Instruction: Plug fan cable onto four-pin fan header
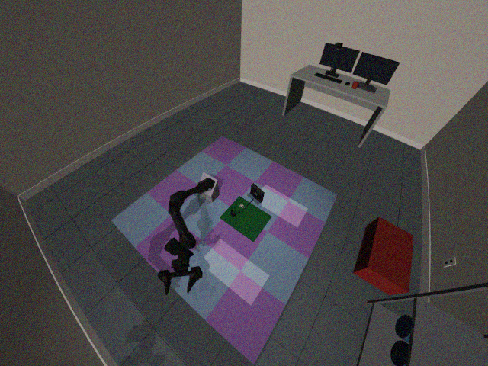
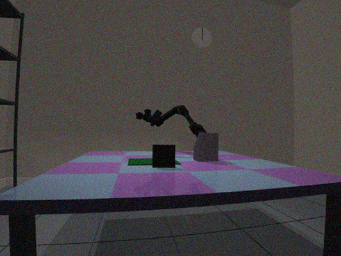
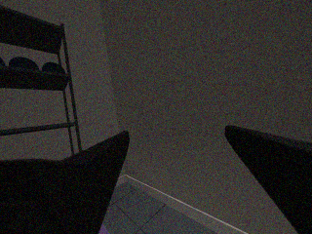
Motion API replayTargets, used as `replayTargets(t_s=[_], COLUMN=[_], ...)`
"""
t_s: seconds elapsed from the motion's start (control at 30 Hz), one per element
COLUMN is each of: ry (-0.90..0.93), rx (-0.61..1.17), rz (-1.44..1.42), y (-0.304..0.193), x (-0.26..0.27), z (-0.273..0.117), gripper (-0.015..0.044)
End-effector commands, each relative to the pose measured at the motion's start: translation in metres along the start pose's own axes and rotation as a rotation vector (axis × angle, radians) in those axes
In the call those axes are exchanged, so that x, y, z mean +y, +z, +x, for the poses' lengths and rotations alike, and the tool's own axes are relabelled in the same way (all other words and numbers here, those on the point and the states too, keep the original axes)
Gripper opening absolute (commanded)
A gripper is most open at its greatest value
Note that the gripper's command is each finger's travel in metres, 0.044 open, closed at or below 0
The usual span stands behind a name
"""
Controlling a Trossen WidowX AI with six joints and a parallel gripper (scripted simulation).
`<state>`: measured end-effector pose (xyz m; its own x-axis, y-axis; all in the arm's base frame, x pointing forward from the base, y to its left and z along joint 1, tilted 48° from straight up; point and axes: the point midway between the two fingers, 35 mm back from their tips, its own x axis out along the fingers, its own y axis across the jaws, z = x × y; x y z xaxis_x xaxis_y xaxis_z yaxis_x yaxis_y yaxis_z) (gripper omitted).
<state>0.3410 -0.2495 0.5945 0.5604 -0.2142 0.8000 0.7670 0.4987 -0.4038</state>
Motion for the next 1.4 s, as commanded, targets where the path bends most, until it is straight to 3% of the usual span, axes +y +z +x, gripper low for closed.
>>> replayTargets(t_s=[0.0, 0.43, 0.8, 0.97, 1.13, 1.23, 1.37], ry=[0.090, 0.595, 1.226, 1.565, 1.922, 2.142, 2.409], rx=[0.196, 0.627, 0.699, 0.602, 0.387, 0.173, -0.244], rz=[-0.037, -0.351, -0.782, -1.040, -1.347, -1.568, -1.901], y=[-0.037, -0.097, -0.090, -0.075, -0.056, -0.044, -0.029], x=[0.059, 0.231, 0.326, 0.342, 0.336, 0.320, 0.286], z=[-0.014, -0.124, -0.276, -0.354, -0.432, -0.476, -0.525], gripper=[0.0440, 0.0440, 0.0440, 0.0440, 0.0440, 0.0440, 0.0440])
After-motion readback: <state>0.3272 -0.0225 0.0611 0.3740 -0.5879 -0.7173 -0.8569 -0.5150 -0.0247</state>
